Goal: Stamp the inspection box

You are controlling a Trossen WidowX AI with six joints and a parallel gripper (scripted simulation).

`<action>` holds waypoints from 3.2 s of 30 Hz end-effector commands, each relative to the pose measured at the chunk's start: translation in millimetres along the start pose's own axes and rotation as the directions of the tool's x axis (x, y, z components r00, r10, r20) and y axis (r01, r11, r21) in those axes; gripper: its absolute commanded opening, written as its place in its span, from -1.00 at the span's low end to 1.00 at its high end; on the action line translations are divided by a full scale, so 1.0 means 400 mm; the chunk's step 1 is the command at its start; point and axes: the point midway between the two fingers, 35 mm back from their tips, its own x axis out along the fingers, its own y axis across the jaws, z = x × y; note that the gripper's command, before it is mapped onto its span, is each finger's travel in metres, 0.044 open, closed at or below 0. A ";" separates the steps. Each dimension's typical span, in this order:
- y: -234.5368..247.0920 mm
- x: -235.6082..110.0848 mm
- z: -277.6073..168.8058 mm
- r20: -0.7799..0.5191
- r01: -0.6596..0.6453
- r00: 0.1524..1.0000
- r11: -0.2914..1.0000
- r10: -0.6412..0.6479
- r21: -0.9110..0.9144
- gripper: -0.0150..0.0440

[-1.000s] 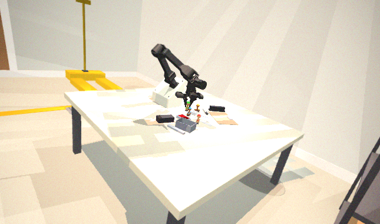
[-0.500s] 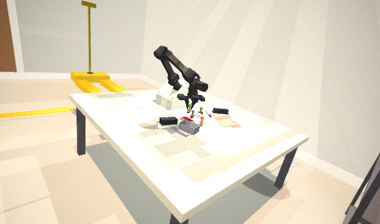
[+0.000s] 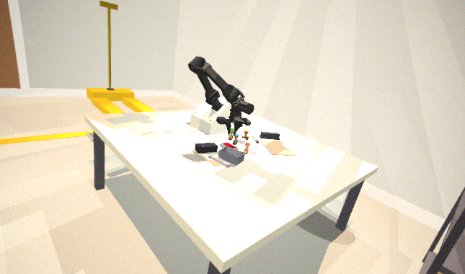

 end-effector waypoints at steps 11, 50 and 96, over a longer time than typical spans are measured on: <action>0.001 0.025 0.000 0.001 0.001 1.000 1.000 -0.001 -0.003 -0.49; -0.002 0.089 -0.002 0.003 0.004 1.000 1.000 -0.004 -0.003 -0.49; -0.003 0.112 -0.003 0.004 0.005 1.000 1.000 -0.005 0.000 -0.49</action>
